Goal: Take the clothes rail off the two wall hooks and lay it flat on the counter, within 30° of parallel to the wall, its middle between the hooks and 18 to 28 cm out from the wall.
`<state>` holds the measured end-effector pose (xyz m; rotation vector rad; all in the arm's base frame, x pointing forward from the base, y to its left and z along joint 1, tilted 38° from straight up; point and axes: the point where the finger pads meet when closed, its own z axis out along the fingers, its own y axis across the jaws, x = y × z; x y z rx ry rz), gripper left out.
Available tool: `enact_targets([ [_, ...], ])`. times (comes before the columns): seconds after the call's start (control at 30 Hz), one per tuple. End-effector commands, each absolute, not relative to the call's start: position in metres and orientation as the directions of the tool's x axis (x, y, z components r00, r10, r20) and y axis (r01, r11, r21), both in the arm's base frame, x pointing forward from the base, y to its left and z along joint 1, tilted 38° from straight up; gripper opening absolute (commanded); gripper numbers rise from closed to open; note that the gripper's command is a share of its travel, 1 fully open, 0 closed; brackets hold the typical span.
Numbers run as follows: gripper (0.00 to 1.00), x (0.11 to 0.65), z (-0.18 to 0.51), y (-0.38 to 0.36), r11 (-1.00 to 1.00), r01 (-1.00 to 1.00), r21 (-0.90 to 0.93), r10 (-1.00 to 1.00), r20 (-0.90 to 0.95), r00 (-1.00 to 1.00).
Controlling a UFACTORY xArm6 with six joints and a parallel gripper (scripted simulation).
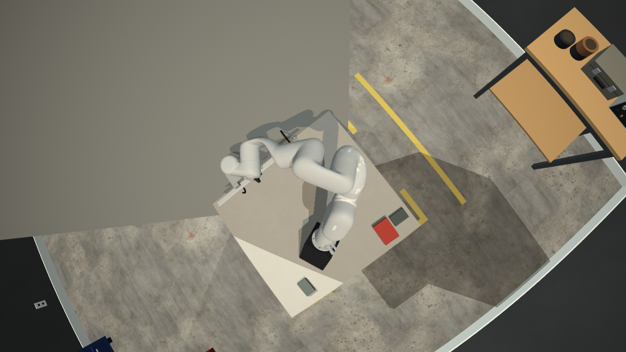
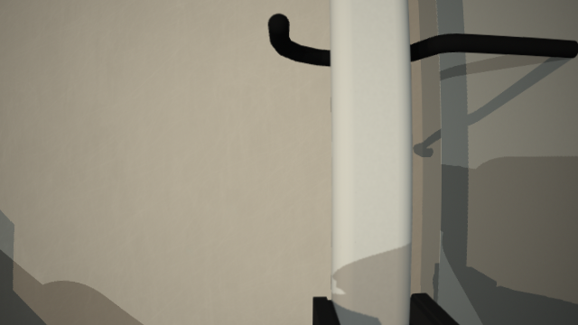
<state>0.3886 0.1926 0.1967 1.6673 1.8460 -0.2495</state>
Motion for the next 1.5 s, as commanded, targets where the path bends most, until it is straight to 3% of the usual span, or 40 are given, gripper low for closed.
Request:
enact_targets([
  [0.0, 0.0, 0.389, 0.199, 0.195, 0.181, 0.946, 0.269, 0.829, -0.56, 0.0],
  [1.47, 0.0, 0.38, 0.22, 0.209, 0.181, 0.946, 0.269, 0.829, -0.559, 0.0],
])
